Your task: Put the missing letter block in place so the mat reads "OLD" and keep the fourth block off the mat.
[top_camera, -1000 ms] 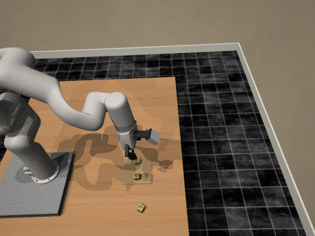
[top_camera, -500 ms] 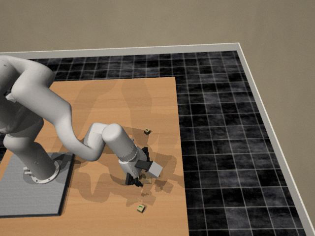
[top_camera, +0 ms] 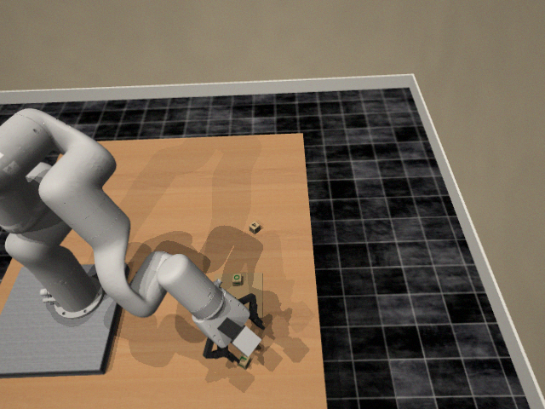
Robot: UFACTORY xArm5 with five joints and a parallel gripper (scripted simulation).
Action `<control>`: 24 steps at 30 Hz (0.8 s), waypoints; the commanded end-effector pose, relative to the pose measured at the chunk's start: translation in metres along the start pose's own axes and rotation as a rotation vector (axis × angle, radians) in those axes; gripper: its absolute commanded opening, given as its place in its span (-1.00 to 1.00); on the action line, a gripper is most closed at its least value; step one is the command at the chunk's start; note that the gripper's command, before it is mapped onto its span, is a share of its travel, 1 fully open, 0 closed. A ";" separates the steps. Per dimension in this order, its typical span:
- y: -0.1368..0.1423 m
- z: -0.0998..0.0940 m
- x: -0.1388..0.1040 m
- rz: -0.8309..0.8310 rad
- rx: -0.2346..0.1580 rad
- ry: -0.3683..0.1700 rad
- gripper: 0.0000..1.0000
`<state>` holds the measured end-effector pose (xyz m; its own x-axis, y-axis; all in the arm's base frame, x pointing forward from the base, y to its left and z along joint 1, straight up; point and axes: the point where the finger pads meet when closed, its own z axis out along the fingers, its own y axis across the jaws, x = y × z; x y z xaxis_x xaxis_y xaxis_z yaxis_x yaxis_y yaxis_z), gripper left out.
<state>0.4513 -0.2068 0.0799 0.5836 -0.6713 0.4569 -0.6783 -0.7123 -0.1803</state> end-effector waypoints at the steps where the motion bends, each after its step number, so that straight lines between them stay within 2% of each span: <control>1: 0.018 0.008 0.004 0.064 0.004 0.058 1.00; 9: 0.037 0.012 0.004 0.125 0.004 0.106 1.00; 24: 0.039 0.013 0.004 0.133 0.004 0.112 1.00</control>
<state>0.4318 -0.2397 0.0625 0.4368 -0.7335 0.5207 -0.7451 -0.6194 -0.2475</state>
